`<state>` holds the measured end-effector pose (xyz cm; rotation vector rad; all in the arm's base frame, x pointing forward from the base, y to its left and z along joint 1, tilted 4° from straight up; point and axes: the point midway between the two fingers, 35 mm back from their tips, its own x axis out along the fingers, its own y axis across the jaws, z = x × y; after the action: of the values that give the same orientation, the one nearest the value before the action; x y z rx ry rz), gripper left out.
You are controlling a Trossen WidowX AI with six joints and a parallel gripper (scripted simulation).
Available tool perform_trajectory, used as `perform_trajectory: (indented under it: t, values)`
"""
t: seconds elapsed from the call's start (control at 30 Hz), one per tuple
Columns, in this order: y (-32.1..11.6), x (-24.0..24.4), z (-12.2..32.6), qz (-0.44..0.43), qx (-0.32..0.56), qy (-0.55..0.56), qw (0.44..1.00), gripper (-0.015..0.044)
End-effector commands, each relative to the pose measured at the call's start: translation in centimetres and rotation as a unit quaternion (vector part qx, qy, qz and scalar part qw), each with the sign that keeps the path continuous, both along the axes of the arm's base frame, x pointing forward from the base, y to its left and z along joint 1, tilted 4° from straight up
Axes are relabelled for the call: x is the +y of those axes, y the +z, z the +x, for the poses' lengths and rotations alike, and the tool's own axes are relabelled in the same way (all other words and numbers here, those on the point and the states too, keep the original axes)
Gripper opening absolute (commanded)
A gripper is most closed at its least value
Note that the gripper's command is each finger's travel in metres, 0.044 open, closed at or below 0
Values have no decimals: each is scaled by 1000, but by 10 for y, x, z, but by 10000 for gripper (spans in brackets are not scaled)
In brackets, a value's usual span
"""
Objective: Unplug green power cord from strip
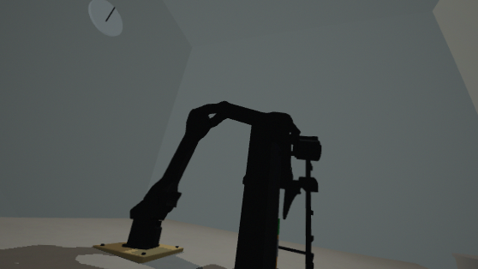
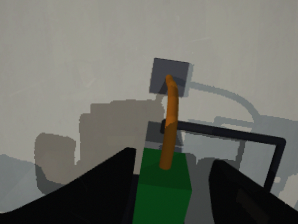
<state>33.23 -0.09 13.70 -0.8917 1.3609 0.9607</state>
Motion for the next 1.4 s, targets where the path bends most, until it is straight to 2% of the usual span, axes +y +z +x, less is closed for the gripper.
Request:
perform_trajectory:
  t: [0.0, 0.9, 1.03, 1.37]
  values:
    - [0, -7, -3, -2, -1, 1, 1000, 160]
    - [-12, -22, -11, -3, -1, 1, 1000, 160]
    - [-10, -22, -10, -1, -1, 0, 1000, 55]
    - [-10, -21, -10, -1, -1, 0, 1000, 0]
